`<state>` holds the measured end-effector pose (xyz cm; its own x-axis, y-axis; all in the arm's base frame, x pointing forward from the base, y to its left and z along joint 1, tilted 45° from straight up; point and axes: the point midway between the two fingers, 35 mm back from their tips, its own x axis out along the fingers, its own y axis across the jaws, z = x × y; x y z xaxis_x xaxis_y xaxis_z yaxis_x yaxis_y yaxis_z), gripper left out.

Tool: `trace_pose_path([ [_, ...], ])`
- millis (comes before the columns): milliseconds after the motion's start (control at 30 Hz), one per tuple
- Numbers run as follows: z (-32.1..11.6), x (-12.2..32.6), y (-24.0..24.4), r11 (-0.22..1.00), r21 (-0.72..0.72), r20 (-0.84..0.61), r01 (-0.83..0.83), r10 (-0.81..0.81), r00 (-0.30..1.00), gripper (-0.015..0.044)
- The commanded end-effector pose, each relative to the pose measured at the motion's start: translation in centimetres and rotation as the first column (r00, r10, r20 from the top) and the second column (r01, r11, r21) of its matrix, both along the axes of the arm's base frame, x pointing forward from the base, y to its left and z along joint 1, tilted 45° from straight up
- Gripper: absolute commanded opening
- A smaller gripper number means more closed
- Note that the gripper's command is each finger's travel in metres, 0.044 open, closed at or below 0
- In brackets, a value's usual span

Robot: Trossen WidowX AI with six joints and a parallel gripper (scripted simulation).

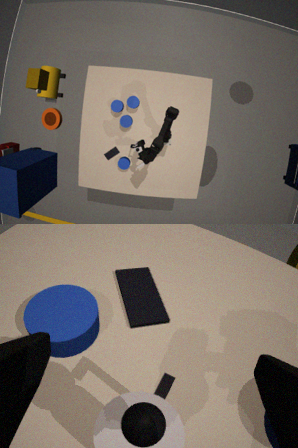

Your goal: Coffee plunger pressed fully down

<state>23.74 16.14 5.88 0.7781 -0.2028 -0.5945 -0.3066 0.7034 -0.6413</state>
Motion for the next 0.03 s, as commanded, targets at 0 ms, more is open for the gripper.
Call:
trace_pose_path([
  [0,0.57,-0.15,0.17,1.000,0.000,0.005,0.004,-0.004,1.000,0.0440],
])
